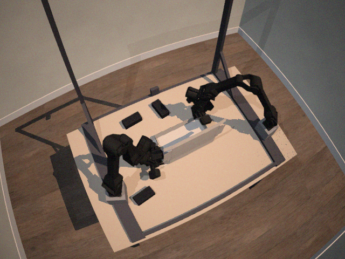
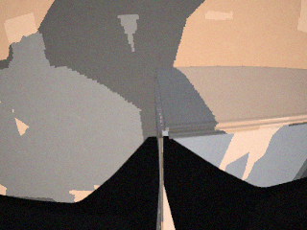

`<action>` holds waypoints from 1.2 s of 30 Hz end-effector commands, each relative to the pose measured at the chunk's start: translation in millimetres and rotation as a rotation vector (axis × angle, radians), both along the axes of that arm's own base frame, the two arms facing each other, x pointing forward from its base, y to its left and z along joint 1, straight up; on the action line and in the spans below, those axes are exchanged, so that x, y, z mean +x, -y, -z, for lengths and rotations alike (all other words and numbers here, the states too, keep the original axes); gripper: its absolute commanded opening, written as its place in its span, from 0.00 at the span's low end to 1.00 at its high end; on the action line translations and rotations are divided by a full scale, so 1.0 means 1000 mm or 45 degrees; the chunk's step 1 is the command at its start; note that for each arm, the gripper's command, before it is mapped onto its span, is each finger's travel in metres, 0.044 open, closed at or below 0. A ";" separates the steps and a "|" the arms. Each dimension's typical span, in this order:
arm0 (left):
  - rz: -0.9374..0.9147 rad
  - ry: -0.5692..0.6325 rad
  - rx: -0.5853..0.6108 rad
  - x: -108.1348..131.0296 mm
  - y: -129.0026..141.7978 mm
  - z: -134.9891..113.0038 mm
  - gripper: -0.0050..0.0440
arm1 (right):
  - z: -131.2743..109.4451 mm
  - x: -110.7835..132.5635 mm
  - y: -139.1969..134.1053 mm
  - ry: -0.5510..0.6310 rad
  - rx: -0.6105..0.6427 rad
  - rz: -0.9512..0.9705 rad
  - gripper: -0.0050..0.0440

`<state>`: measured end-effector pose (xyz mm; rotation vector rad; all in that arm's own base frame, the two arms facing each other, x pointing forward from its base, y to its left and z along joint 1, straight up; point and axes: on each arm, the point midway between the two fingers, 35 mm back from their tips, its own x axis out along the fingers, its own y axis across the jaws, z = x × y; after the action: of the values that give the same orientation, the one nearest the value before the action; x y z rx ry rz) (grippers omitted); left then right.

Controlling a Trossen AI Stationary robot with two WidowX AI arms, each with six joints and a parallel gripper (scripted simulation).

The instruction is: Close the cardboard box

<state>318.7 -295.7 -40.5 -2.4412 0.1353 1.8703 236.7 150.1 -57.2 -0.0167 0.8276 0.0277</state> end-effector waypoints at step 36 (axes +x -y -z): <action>0.003 0.027 -0.028 0.005 0.004 -0.011 0.11 | -0.005 0.010 -0.017 -0.075 0.035 0.337 0.10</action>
<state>318.7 -295.7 -40.6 -2.4409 0.1356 1.8714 241.9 161.2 -55.6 0.0964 0.8854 -0.1984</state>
